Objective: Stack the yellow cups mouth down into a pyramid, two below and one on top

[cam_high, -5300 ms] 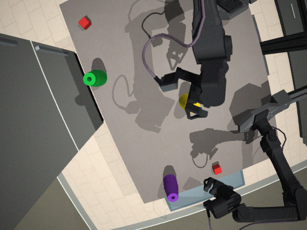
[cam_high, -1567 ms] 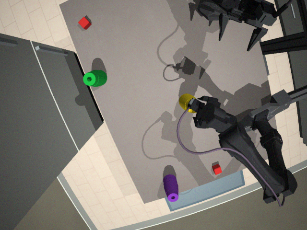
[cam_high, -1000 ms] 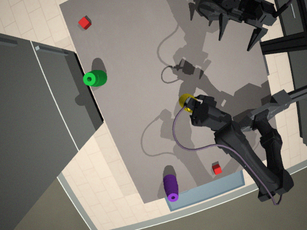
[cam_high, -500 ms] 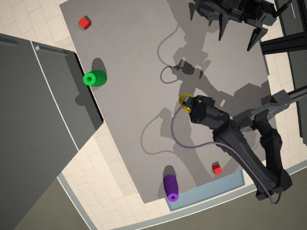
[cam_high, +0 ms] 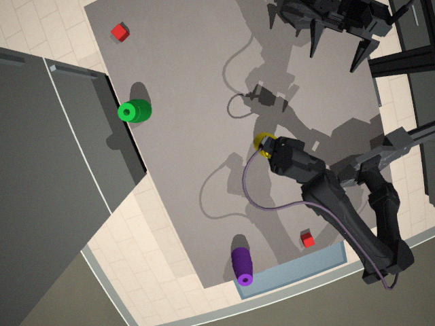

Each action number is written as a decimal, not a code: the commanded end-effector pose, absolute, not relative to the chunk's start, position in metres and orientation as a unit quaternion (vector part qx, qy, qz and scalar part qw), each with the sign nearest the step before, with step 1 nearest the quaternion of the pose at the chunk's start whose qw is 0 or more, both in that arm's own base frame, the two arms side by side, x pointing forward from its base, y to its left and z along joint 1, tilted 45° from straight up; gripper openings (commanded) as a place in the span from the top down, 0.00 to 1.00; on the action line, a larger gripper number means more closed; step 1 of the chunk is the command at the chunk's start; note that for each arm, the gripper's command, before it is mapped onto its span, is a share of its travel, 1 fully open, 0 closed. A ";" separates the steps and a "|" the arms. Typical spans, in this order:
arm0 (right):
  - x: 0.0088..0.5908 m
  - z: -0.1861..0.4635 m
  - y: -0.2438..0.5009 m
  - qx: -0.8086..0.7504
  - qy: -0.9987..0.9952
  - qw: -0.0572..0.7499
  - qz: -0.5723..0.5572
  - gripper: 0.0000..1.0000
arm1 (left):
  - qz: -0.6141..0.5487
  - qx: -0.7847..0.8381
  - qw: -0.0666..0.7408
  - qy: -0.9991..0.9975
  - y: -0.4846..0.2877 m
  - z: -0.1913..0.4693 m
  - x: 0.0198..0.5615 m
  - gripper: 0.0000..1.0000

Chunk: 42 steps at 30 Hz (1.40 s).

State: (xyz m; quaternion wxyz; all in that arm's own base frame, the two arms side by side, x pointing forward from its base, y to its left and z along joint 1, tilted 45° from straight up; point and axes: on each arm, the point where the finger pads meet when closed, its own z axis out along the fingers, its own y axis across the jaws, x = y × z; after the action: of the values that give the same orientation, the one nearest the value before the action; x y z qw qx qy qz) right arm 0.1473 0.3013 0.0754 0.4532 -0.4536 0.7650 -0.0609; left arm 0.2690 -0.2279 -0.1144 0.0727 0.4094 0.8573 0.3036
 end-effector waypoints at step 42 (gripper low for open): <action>0.144 0.084 0.305 -0.451 0.760 0.465 -0.050 0.00 | 0.304 0.413 0.071 0.856 -0.293 -0.052 0.255 1.00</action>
State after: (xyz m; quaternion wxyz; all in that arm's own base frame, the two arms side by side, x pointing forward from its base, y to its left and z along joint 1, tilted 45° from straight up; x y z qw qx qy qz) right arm 0.1473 0.3013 0.0754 0.4532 -0.4536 0.7650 -0.0609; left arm 0.2642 -0.2830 -0.0612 0.0791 0.4087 0.8573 0.3030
